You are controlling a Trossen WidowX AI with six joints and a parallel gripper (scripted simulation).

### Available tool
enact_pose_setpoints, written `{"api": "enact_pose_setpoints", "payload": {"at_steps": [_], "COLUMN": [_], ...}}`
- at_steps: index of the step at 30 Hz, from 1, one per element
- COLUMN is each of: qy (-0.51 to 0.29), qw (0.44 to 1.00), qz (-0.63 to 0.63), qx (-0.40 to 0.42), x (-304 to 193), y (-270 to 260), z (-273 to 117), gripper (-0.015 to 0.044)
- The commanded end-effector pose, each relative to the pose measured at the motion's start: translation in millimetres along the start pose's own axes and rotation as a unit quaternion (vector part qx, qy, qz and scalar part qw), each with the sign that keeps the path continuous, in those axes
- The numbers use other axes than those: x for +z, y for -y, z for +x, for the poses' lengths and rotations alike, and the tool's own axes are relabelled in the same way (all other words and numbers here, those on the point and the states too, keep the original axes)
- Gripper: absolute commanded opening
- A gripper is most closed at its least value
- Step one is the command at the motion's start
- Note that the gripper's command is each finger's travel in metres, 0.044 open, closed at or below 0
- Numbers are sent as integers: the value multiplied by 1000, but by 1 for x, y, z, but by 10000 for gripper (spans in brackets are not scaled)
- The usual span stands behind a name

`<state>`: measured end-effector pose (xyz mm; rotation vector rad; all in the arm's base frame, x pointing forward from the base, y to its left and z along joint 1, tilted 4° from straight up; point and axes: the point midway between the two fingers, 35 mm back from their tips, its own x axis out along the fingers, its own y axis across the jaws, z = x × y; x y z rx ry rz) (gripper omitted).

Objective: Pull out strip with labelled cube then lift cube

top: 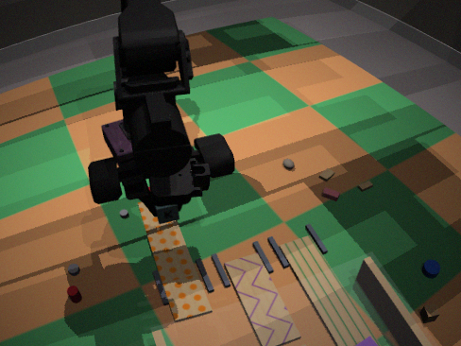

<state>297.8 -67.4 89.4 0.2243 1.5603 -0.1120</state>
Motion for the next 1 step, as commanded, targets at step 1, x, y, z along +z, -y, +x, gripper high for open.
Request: {"api": "enact_pose_setpoints", "payload": {"at_steps": [1], "qy": [0], "qw": [1000], "qz": [-2], "qx": [-2], "x": [0], "y": [1], "z": [-1], "gripper": [0]}}
